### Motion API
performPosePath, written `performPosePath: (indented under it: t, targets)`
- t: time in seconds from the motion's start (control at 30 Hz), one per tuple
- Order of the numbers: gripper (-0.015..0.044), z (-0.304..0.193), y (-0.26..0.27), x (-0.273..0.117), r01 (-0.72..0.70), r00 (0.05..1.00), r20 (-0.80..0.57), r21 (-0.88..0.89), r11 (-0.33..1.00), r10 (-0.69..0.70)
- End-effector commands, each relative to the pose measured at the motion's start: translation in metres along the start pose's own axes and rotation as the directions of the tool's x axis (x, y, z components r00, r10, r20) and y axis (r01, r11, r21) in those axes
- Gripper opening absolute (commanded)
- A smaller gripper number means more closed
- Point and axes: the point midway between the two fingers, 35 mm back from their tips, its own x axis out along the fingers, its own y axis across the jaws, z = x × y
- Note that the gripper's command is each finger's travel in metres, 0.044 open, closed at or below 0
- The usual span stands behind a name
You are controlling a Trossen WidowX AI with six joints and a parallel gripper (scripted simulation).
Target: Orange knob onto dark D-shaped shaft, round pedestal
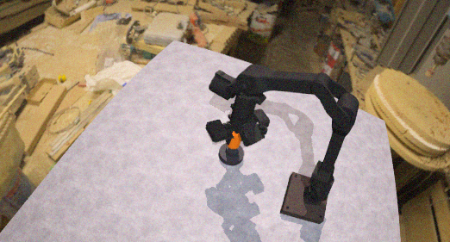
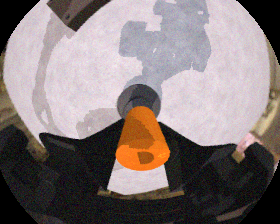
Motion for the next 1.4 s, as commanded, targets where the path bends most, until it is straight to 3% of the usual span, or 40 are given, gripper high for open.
performPosePath:
  t: [0.0,1.37]
  targets:
    - [0.0,-0.0016,-0.0016,-0.0017,0.006,1.0,-0.005,-0.01,1.0,-0.006]
    - [0.0,0.0039,0.0024,0.0026,0.005,1.0,-0.004,-0.01,1.0,-0.005]
